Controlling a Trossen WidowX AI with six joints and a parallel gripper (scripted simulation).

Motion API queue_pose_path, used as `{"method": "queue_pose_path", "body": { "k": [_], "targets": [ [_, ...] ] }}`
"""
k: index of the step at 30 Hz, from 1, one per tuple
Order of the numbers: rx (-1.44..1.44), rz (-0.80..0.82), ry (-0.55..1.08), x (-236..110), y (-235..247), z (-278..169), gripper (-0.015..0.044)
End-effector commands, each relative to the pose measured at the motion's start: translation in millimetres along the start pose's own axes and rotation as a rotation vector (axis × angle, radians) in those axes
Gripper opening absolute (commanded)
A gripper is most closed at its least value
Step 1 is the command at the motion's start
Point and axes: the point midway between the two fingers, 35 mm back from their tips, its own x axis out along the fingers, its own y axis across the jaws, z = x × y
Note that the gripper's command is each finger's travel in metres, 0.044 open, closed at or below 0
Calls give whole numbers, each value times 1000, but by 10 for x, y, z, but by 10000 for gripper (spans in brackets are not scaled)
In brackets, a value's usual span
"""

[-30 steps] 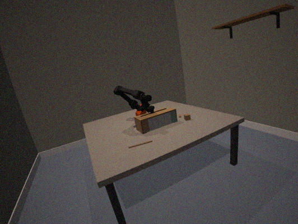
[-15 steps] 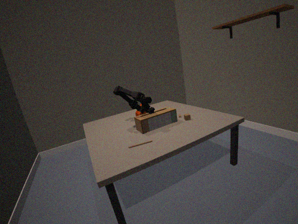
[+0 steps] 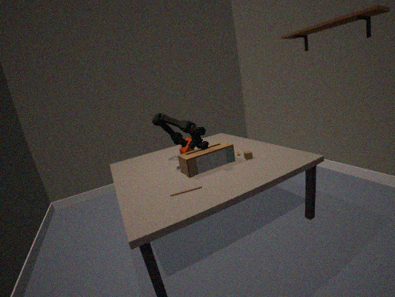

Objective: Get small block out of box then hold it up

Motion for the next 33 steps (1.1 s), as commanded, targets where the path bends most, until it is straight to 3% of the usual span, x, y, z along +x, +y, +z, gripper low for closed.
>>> {"method": "queue_pose_path", "body": {
  "k": [1,11,33],
  "targets": [
    [5,-1,5,40,-3,-110,400],
    [5,-1,6,116,-3,-326,400],
    [5,-1,6,99,6,-276,400]
  ]
}}
